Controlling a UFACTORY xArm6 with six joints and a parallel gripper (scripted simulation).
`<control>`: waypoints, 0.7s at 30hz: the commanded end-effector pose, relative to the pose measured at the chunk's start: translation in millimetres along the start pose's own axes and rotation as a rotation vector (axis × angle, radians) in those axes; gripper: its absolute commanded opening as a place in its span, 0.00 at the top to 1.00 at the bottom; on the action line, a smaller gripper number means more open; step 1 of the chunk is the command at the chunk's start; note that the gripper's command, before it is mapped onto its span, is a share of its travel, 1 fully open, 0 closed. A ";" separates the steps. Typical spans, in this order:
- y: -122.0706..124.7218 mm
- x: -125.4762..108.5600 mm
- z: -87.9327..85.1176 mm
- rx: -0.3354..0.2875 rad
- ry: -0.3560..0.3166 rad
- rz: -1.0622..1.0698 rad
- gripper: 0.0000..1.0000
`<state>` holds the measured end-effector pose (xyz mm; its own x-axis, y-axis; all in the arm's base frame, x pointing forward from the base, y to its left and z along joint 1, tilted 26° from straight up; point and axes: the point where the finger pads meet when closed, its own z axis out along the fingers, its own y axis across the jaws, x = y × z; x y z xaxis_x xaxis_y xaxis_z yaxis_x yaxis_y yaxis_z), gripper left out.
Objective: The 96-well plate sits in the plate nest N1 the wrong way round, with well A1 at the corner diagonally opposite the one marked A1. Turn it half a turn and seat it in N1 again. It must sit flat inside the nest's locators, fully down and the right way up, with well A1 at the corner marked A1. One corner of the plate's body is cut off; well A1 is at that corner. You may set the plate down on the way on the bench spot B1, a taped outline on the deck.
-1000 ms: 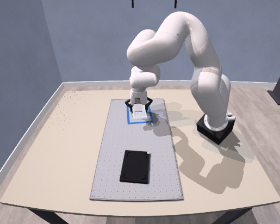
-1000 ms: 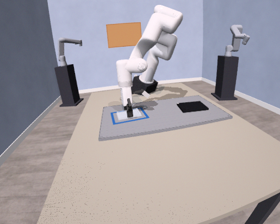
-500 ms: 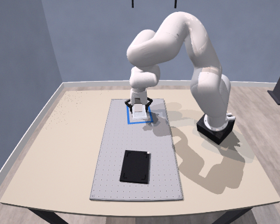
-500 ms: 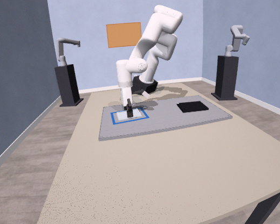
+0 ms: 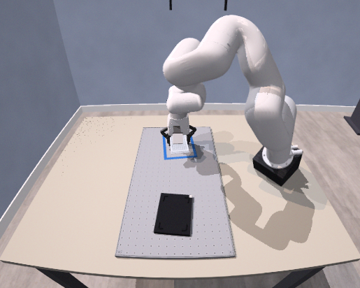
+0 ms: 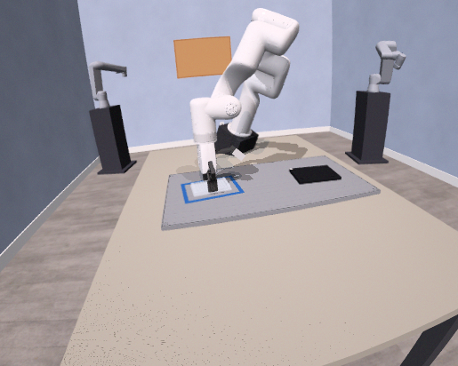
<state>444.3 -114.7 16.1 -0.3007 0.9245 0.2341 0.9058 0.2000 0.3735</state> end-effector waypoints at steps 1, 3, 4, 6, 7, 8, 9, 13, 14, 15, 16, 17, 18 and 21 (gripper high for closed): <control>1.1 -0.8 -1.0 -0.002 -0.002 -0.001 0.00; 1.1 -0.8 -1.0 -0.002 -0.002 -0.001 0.00; 1.1 -0.8 -1.0 -0.002 -0.002 -0.001 0.00; 1.1 -0.8 -1.0 -0.002 -0.002 -0.001 0.00; 1.1 -0.7 -3.6 -0.002 -0.002 -0.001 0.00; 1.1 -0.7 -6.3 -0.002 -0.002 -0.001 0.00; 1.0 -0.7 -8.9 -0.002 -0.002 -0.001 0.00; 1.0 -0.7 -19.6 -0.002 -0.002 -0.001 0.00; 1.0 -0.7 -22.3 -0.002 -0.002 -0.001 0.00; 1.0 -0.7 -24.9 -0.002 -0.002 -0.001 0.00; 1.0 -0.7 -27.6 -0.002 -0.002 -0.001 0.00; 1.0 -0.8 -30.3 -0.002 -0.002 -0.001 0.00; 1.0 -0.8 -33.0 -0.002 -0.002 -0.001 0.00; 1.0 -0.8 -38.3 -0.002 -0.002 -0.001 0.00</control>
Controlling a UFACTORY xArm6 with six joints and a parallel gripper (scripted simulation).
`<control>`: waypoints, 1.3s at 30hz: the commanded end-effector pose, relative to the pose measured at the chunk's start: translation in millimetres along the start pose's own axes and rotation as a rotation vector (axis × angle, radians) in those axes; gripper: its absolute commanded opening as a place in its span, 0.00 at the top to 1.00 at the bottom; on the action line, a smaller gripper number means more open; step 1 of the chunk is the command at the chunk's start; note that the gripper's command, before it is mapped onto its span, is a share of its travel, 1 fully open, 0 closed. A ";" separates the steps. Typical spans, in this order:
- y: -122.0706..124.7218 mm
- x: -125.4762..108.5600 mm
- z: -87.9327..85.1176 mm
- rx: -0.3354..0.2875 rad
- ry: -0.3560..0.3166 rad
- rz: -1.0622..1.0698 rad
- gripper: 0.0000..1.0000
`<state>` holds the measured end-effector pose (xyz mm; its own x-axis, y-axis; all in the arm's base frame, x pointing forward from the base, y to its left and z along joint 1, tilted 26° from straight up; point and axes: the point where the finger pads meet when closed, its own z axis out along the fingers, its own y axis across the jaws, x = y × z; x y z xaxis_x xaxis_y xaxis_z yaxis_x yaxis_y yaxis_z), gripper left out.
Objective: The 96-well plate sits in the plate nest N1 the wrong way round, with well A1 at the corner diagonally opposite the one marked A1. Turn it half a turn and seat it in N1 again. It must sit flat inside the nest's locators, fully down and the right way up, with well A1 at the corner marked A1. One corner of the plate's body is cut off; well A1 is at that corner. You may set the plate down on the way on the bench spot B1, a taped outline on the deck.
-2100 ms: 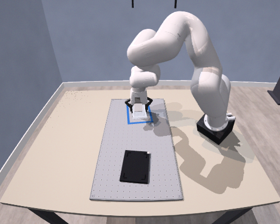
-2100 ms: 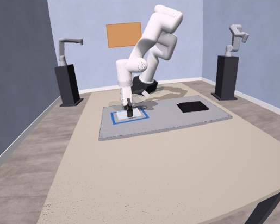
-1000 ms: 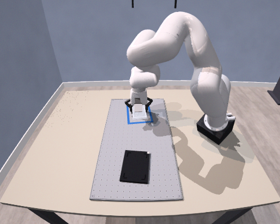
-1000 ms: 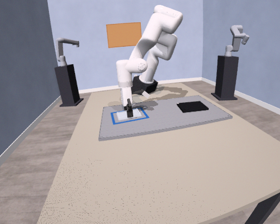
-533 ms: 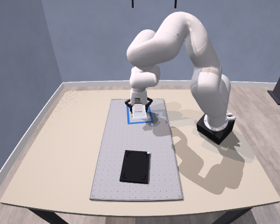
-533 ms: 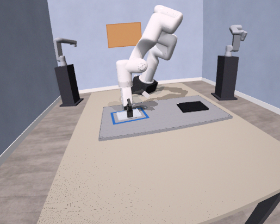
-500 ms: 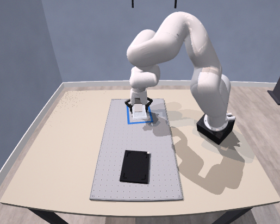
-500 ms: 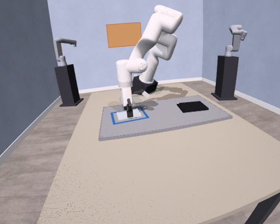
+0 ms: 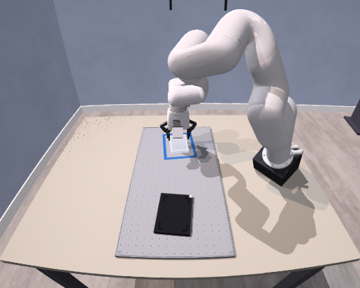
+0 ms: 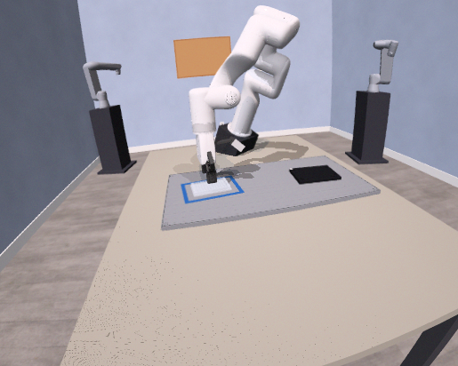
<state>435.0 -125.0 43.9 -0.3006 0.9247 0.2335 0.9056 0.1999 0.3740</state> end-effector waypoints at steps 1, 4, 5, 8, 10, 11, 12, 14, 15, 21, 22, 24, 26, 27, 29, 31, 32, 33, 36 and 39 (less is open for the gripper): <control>1.1 -0.6 -7.2 -0.002 -0.002 -0.001 0.00; 1.1 -0.6 -15.3 -0.002 -0.002 -0.001 0.00; 1.1 -0.6 -17.9 -0.002 -0.002 -0.001 0.00; 1.1 -0.6 -26.0 -0.002 -0.002 -0.001 0.00; 1.1 -0.6 -31.3 -0.002 -0.002 -0.001 0.00; 1.1 -0.6 -34.0 -0.002 -0.002 -0.001 0.00; 1.1 -0.6 -36.6 -0.002 -0.002 -0.001 0.00; 1.1 -0.6 -42.0 -0.002 -0.002 -0.001 0.00; 1.1 -0.6 -44.7 -0.002 -0.002 -0.001 0.00; 1.1 -0.6 -55.4 -0.002 -0.002 -0.001 0.00; 1.1 -0.6 -58.0 -0.002 -0.002 -0.001 0.00; 1.1 -0.6 -59.7 -0.002 -0.002 -0.001 0.00; 1.1 -0.6 -59.7 -0.002 -0.002 -0.001 0.00; 1.1 -0.6 -59.6 -0.002 -0.002 -0.001 0.00; 1.1 -0.6 -59.7 -0.002 -0.002 -0.001 0.00; 1.1 -0.6 -59.7 -0.002 -0.002 -0.001 0.00; 1.1 -0.6 -59.7 -0.002 -0.002 -0.001 0.00; 1.1 -0.6 -59.7 -0.002 -0.002 -0.001 0.00; 1.1 -0.6 -59.7 -0.002 -0.002 -0.001 0.00; 1.1 -0.6 -59.7 -0.002 -0.002 -0.001 0.00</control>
<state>417.5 -143.7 96.5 -0.3007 0.9245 0.2344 0.9059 0.2000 0.3733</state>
